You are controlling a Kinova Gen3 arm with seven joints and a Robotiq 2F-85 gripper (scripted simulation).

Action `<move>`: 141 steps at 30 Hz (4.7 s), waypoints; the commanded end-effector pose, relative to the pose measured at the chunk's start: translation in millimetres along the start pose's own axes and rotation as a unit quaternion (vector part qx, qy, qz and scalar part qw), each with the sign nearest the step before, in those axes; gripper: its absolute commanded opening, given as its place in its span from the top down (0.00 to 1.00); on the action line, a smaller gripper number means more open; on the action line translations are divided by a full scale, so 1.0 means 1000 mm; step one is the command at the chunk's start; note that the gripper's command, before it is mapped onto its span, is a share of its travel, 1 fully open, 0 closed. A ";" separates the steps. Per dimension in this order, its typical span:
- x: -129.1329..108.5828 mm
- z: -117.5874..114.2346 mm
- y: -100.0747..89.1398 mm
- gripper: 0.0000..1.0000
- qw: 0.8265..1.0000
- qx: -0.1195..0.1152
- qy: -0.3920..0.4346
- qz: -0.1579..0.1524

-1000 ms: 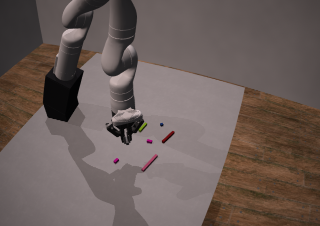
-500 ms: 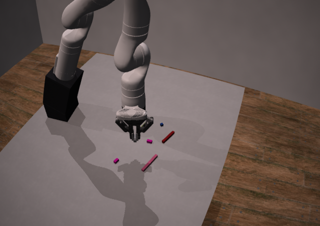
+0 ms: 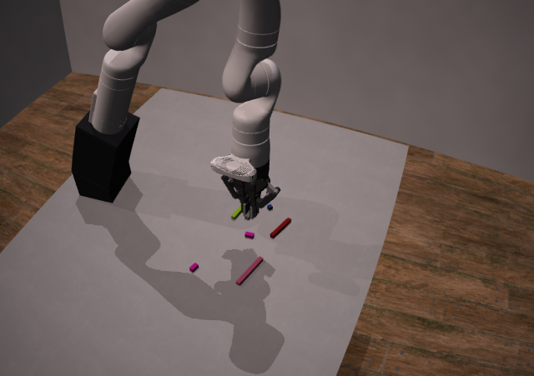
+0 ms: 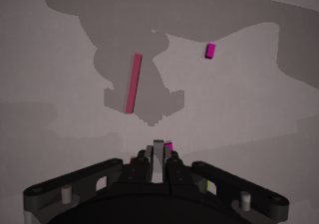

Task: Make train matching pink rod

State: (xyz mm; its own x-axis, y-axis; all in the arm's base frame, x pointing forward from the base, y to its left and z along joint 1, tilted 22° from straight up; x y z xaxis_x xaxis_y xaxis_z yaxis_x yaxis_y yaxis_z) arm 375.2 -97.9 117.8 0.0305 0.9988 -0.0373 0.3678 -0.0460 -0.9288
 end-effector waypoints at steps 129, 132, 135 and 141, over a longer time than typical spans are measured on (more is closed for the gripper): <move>0.133 -0.035 0.071 0.95 0.958 -0.001 0.285 -0.020; 0.133 -0.036 0.071 0.95 0.958 -0.001 0.285 -0.020; 0.133 -0.036 0.071 0.95 0.958 -0.001 0.285 -0.020; 0.133 -0.036 0.071 0.95 0.958 -0.001 0.285 -0.020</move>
State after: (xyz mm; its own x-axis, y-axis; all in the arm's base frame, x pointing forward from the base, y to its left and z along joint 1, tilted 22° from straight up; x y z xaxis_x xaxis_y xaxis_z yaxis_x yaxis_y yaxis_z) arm 438.6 31.1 59.2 0.5197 0.8293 0.2056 0.3796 -0.0085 -0.9251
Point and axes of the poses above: the point where the finger pads meet when closed, its own y axis out along the fingers, its own z axis across the jaws, x = y × z, the point moved 8 cm from there along -y, back along the fingers, and after that the axes turned 14 degrees about -y, right-handed, at the moved point
